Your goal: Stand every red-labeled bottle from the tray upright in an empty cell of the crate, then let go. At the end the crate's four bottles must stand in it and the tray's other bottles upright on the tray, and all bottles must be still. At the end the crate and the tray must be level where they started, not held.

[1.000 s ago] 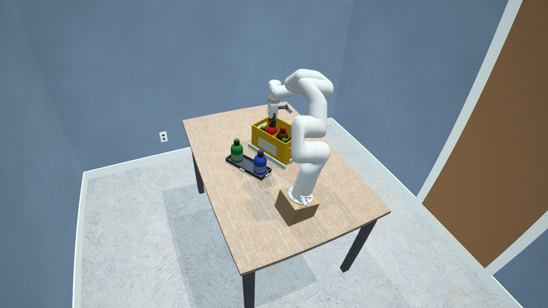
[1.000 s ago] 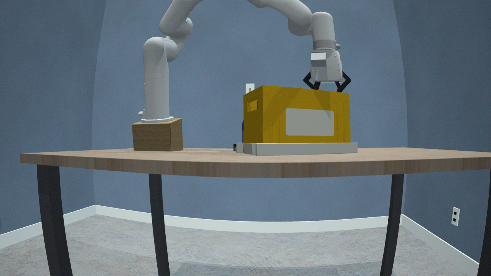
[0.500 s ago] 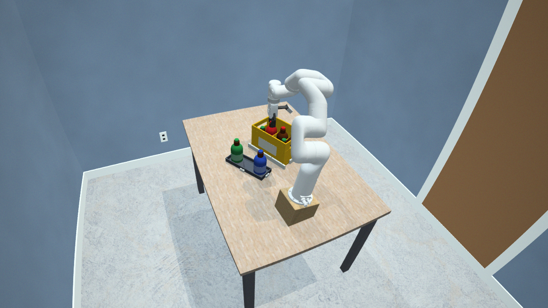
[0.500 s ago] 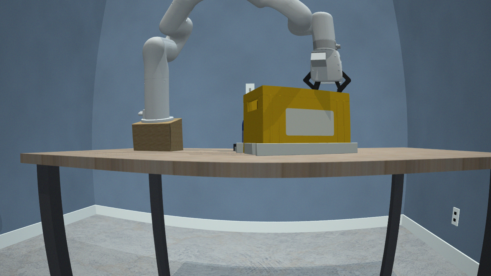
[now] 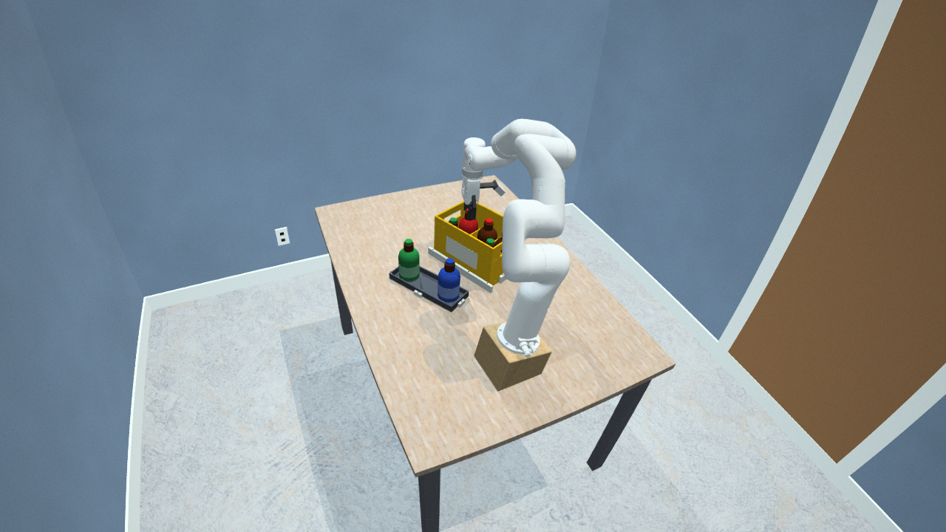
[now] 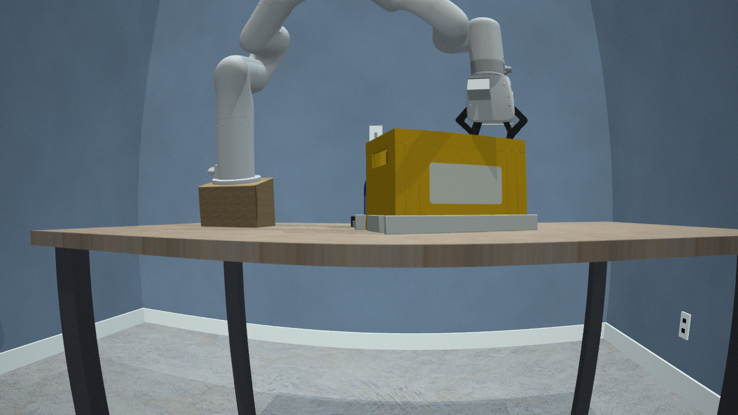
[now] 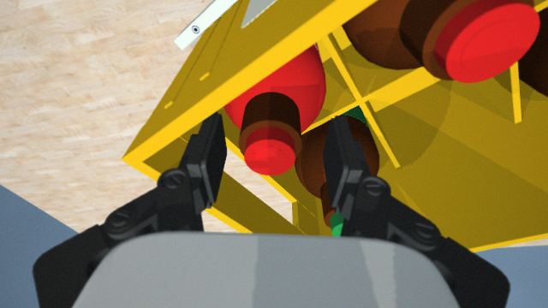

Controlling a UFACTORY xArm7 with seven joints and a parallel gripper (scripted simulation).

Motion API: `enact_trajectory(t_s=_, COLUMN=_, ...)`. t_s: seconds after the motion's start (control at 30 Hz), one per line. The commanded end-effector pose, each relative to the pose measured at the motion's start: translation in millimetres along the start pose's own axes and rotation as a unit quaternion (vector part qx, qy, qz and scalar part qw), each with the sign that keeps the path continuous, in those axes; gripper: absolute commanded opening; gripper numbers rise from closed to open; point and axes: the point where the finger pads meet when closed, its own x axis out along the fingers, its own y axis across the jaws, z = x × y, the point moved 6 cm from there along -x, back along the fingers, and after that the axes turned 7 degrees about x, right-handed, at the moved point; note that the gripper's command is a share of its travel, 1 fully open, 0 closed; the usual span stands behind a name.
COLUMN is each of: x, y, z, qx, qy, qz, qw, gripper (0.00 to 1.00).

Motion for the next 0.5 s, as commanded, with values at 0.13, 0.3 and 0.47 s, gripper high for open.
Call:
enact_trajectory(t_s=0.13, x=-8, y=-1, z=0, qx=0.0, qy=-0.001, qz=-0.003, qw=1.0, gripper=0.65)
enact_trajectory(t_s=0.3, x=-16, y=-1, z=0, qx=0.0, qy=-0.001, qz=-0.003, qw=1.0, gripper=0.65)
enact_trajectory(t_s=0.47, x=-22, y=-1, z=0, qx=0.0, qy=-0.001, qz=-0.003, qw=1.0, gripper=0.65)
